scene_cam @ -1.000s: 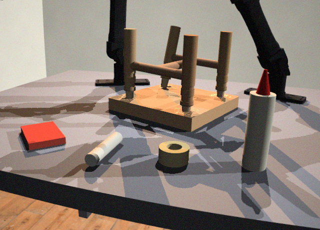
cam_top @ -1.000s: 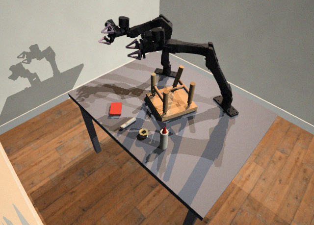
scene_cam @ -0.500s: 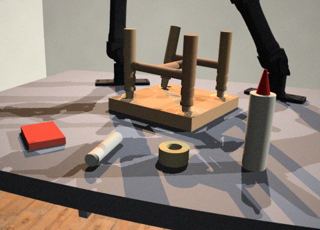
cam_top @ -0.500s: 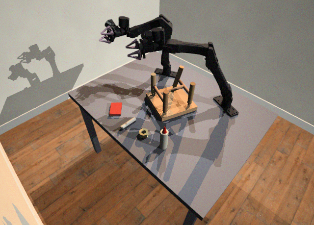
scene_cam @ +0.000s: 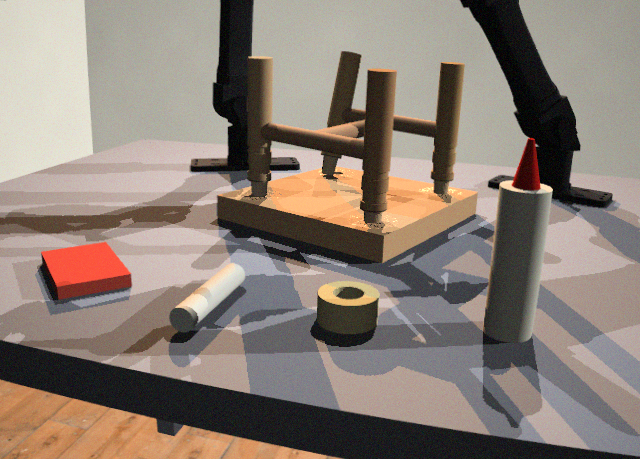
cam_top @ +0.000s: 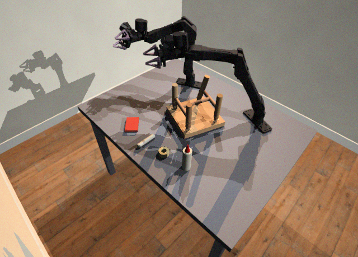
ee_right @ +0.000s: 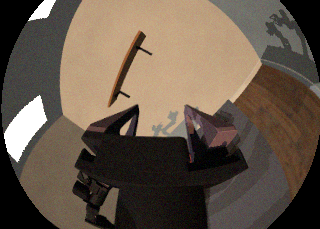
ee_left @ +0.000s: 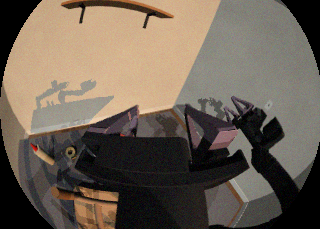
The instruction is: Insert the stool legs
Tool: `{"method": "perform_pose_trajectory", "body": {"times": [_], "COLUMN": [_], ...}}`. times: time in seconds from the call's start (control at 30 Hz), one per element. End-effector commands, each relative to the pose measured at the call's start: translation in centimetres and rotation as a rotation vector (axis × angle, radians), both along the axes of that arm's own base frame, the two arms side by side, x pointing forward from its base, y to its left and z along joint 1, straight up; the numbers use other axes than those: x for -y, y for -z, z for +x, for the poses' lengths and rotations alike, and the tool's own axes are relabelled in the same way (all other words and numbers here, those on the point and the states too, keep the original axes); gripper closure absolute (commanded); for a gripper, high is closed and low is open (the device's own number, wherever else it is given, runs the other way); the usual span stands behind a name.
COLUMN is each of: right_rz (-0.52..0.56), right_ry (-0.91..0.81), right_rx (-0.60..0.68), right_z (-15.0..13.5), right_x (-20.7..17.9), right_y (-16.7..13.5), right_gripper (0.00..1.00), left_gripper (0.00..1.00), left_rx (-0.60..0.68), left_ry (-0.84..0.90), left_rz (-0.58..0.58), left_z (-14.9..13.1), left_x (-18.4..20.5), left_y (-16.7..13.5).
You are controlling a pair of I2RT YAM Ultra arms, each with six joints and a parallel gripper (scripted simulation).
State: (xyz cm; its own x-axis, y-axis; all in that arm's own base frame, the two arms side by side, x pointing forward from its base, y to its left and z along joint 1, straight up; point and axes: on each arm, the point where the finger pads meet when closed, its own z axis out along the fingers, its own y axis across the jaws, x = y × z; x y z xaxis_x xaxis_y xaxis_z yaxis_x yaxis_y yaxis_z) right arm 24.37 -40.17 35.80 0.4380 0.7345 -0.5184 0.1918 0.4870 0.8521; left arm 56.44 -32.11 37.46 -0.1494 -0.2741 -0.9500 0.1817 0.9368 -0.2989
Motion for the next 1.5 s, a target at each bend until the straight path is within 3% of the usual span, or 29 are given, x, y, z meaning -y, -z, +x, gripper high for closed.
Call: {"method": "perform_pose_trajectory", "body": {"times": [0.0, 0.1, 0.13, 0.2, 0.27, 0.37, 0.47, 0.53, 0.6, 0.67, 0.73, 0.83, 0.9, 0.93, 0.97, 1.0, 1.03, 1.13, 1.2, 1.27, 1.3, 1.33, 1.37, 1.4, 1.47], "right_rz": [-0.016, -0.016, -0.036, -0.054, -0.077, -0.106, -0.148, -0.189, -0.233, -0.282, -0.331, -0.395, -0.395, -0.392, -0.474, -0.469, -0.485, -0.588, -0.642, -0.697, -0.710, -0.785, -0.782, -0.736, -0.736], "right_ry": [0.001, 0.001, -0.010, 0.008, 0.025, 0.033, 0.054, 0.064, 0.065, 0.060, 0.052, 0.028, 0.028, 0.007, 0.023, -0.002, -0.020, -0.048, -0.076, -0.107, -0.132, -0.135, -0.123, -0.120, -0.120], "right_rx": [0.001, 0.001, -0.011, -0.044, -0.089, -0.111, -0.215, -0.298, -0.366, -0.429, -0.494, -0.601, -0.601, -0.651, -0.653, -0.705, -0.747, -0.839, -0.895, -0.949, -0.977, -0.955, -0.850, -0.825, -0.825], "right_z": [-0.1, -0.1, 0.4, 0.4, 0.4, 0.4, 0.3, 0.1, -0.2, -0.5, -0.9, -1.6, -1.6, -1.4, -2.3, -2.7, -2.9, -4.3, -5.2, -6.1, -6.5, -5.5, -4.1, -4.4, -4.4], "right_x": [-0.2, -0.2, -1.6, -1.8, -2.7, -3.2, -5.5, -7.2, -9.0, -10.9, -12.8, -15.4, -15.4, -15.5, -17.3, -18.2, -18.8, -21.5, -23.0, -24.5, -25.0, -25.3, -25.5, -25.9, -25.9], "right_y": [-0.7, -0.7, -0.9, -0.6, -0.3, -0.7, 0.7, 1.6, 2.2, 2.7, 3.4, 5.3, 5.3, 6.6, 5.0, 7.4, 8.3, 9.6, 11.1, 12.7, 13.9, 11.6, 9.4, 9.5, 9.5], "right_gripper": [0.31, 0.31, 0.31, 0.31, 0.31, 0.31, 0.31, 0.31, 0.31, 0.31, 0.31, 0.31, 0.31, 0.31, 0.31, 0.31, 0.31, 0.31, 0.31, 0.31, 0.31, 0.31, 0.31, 0.31, 0.31], "left_gripper": [0.31, 0.31, 0.31, 0.31, 0.31, 0.31, 0.31, 0.31, 0.31, 0.31, 0.31, 0.31, 0.31, 0.31, 0.31, 0.31, 0.31, 0.31, 0.31, 0.31, 0.31, 0.31, 0.31, 0.31, 0.31], "left_rx": [0.039, 0.039, -0.008, -0.024, -0.002, -0.012, -0.020, 0.007, -0.035, -0.025, -0.059, -0.017, -0.017, -0.053, -0.053, -0.076, -0.060, -0.094, -0.069, -0.107, -0.087, -0.207, -0.227, -0.108, -0.108], "left_ry": [-0.001, -0.001, -0.001, 0.015, 0.034, 0.046, 0.079, 0.107, 0.133, 0.153, 0.178, 0.206, 0.206, 0.222, 0.228, 0.242, 0.251, 0.288, 0.308, 0.337, 0.346, 0.390, 0.494, 0.571, 0.571], "left_rz": [-0.025, -0.025, 0.017, 0.041, 0.044, 0.061, 0.098, 0.110, 0.157, 0.172, 0.211, 0.220, 0.220, 0.248, 0.252, 0.272, 0.274, 0.318, 0.327, 0.360, 0.361, 0.431, 0.488, 0.499, 0.499], "left_z": [-0.6, -0.6, 0.2, 0.1, 0.0, 0.0, -0.5, -0.7, -0.6, -0.5, -0.6, -0.8, -0.8, -0.5, -0.8, -0.8, -0.7, -0.9, -0.9, -1.1, -1.0, -0.2, -1.1, -3.0, -3.0], "left_x": [-0.4, -0.4, -0.7, -0.5, -0.4, -0.2, -0.4, -0.4, -0.3, -0.2, -0.3, -0.3, -0.3, 0.0, -0.3, -0.3, -0.2, -0.4, -0.3, -0.4, -0.3, -1.0, -0.7, 0.2, 0.2], "left_y": [-2.4, -2.4, 0.1, 0.9, -0.5, 0.2, 0.1, -1.5, 0.8, 0.4, 2.1, -0.2, -0.2, 2.0, 1.8, 3.1, 2.3, 4.1, 2.9, 5.0, 4.1, 10.4, 11.8, 6.6, 6.6]}}
